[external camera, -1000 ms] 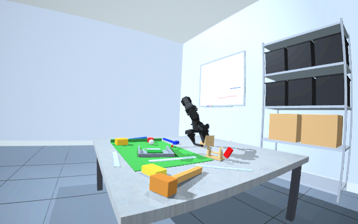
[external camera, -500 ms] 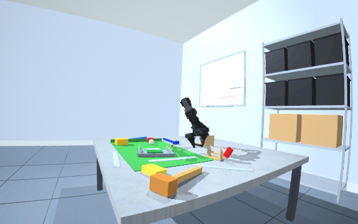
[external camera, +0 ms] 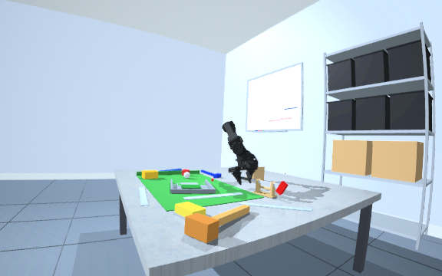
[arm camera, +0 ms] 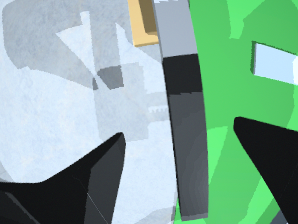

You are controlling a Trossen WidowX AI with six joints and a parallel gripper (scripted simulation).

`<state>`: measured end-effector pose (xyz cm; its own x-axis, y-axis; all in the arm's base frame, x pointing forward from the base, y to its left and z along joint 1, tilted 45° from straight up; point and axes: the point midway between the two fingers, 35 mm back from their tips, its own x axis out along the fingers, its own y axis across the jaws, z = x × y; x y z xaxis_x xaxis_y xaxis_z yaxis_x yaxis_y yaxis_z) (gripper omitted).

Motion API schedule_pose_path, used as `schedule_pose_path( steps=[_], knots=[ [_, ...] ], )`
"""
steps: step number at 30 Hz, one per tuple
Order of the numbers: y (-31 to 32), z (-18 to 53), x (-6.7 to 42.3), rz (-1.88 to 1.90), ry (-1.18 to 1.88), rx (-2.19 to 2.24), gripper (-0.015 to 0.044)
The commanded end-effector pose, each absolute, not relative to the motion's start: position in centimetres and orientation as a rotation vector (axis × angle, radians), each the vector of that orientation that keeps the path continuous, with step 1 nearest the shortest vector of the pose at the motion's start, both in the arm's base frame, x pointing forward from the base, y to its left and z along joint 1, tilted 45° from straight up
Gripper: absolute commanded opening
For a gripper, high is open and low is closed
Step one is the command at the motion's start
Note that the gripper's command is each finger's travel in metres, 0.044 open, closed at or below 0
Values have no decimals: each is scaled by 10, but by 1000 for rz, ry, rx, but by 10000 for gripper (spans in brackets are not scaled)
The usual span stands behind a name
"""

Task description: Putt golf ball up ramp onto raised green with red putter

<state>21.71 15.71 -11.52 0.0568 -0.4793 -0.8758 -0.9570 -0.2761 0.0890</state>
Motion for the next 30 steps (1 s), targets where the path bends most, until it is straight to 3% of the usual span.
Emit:
schedule_pose_path(
  steps=[1,11,18,30],
  knots=[
    [158,-115,217,1159,1434,-1805,309],
    [158,-115,217,1159,1434,-1805,46],
    [158,-114,217,1159,1433,-1805,0],
    [204,-71,212,1164,1432,-1801,0]
  ],
)
